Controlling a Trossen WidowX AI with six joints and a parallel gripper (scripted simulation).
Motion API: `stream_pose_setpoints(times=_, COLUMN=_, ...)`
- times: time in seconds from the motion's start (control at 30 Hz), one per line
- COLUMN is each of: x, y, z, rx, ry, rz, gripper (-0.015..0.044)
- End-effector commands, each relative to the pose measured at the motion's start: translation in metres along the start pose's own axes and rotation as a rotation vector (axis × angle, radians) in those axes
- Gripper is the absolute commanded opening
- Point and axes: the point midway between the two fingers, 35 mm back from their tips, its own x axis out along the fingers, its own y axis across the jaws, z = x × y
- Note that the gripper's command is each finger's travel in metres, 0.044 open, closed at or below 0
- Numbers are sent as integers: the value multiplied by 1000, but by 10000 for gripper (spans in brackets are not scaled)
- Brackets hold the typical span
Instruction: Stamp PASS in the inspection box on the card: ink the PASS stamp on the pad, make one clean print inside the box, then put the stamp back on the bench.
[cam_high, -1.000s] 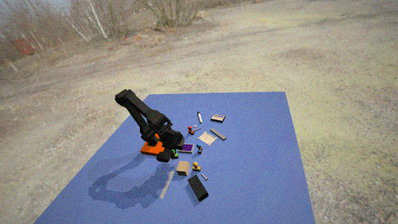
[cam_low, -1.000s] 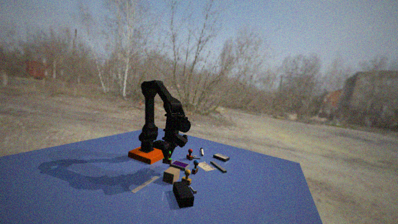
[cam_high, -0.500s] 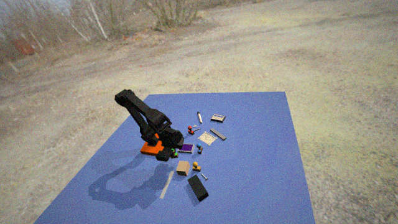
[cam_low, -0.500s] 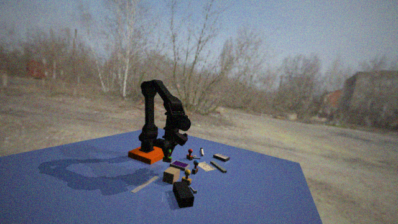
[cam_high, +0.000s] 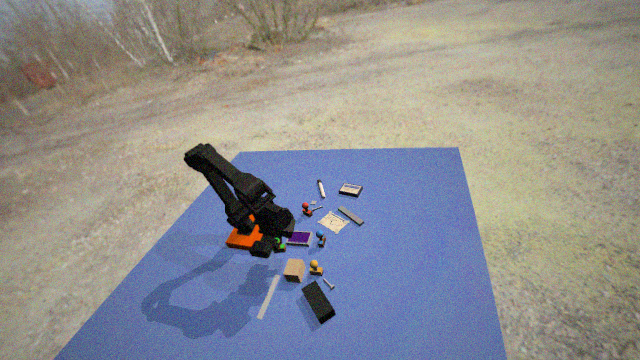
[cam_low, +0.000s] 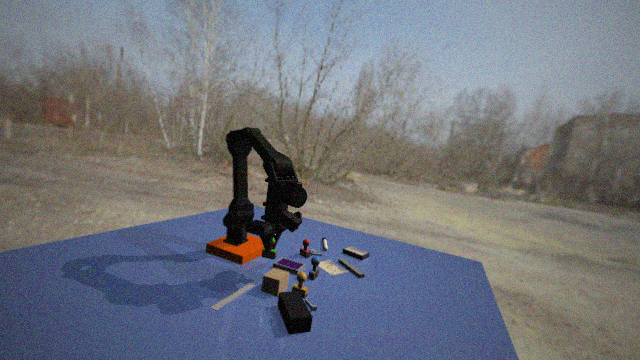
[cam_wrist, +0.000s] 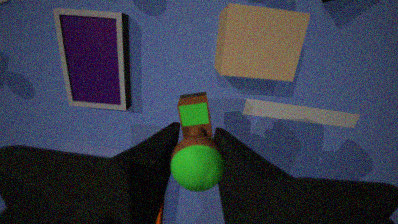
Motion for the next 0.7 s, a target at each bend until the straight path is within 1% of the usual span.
stream_pose_setpoints(times=0.0, x=-3, y=1, z=0, rx=4, ry=-6, rz=3, gripper=0)
stream_pose_setpoints(times=0.17, x=-4, y=6, z=2, rx=4, ry=-6, rz=4, gripper=0)
stream_pose_setpoints(times=0.67, x=-5, y=62, z=18, rx=5, ry=-7, rz=10, gripper=0)
